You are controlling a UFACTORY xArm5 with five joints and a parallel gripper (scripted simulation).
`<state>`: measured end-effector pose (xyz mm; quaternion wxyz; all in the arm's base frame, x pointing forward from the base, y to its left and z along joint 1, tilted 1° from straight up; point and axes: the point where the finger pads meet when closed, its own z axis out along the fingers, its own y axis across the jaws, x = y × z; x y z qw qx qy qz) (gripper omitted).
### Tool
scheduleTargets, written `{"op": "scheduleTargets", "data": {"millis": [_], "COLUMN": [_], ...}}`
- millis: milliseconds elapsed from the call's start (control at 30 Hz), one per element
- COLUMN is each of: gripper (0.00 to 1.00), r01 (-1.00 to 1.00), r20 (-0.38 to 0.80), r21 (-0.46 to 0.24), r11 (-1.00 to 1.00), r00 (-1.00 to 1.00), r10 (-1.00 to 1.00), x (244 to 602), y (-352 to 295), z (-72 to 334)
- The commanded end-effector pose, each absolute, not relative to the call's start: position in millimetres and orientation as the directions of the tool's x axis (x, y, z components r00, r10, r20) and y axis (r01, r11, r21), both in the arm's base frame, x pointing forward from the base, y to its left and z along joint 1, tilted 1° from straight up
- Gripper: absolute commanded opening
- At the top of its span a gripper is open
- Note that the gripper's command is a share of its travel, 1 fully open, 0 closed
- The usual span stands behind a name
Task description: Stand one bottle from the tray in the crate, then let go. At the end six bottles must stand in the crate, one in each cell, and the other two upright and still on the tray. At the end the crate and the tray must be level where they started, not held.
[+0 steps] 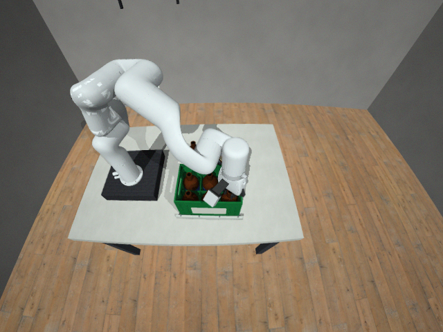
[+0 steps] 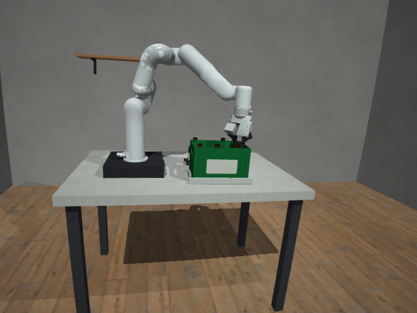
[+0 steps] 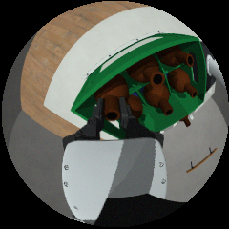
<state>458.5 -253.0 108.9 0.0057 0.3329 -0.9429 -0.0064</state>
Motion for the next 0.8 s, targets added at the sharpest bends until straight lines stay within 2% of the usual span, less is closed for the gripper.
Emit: {"op": "scheduleTargets", "data": {"millis": [0, 767], "gripper": [0.0, 0.0], "r01": [-0.628, -0.628], "r20": [0.005, 0.005], "r21": [0.012, 0.012], "r11": [0.778, 0.778], "r00": [-0.778, -0.778], "r10": [-0.628, -0.628], "x": [459.7, 459.7], "y": [-253.6, -253.6], "z": [110.1, 102.3]}}
